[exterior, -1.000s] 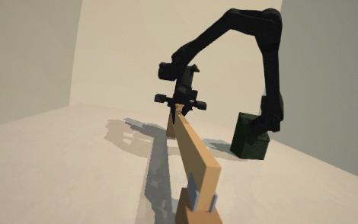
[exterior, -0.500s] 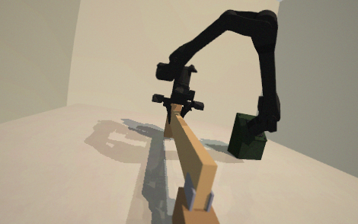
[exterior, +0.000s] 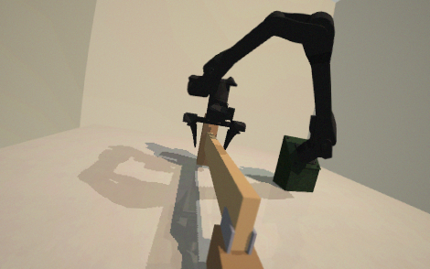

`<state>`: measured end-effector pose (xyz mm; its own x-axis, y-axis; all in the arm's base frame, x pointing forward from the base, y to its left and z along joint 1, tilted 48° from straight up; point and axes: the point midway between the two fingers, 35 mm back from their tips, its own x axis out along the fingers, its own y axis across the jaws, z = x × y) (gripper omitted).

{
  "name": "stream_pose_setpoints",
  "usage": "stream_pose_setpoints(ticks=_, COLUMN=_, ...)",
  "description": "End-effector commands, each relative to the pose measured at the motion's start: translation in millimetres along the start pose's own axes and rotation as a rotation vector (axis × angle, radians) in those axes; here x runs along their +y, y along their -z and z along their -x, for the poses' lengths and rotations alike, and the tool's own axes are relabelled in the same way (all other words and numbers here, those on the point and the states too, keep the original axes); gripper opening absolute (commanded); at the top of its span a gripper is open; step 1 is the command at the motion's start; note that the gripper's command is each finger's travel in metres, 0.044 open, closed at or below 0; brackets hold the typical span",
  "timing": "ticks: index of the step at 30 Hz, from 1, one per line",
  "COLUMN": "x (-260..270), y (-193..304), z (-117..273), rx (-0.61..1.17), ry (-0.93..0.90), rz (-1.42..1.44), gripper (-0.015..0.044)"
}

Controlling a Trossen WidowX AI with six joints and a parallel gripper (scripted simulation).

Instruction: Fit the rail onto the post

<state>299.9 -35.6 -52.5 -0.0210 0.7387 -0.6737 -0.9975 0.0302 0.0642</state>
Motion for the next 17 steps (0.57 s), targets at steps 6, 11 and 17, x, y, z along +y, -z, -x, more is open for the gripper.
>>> stream_pose_setpoints(ticks=6, x=-0.6, y=-26.1, z=26.5, rx=0.008, ry=0.011, rz=0.004, gripper=0.0440)
stream_pose_setpoints(ticks=11, x=-0.6, y=-26.1, z=26.5, rx=0.008, ry=0.011, rz=0.004, gripper=0.0440)
stream_pose_setpoints(ticks=17, x=-0.6, y=-26.1, z=26.5, rx=0.008, ry=0.011, rz=0.004, gripper=0.0440)
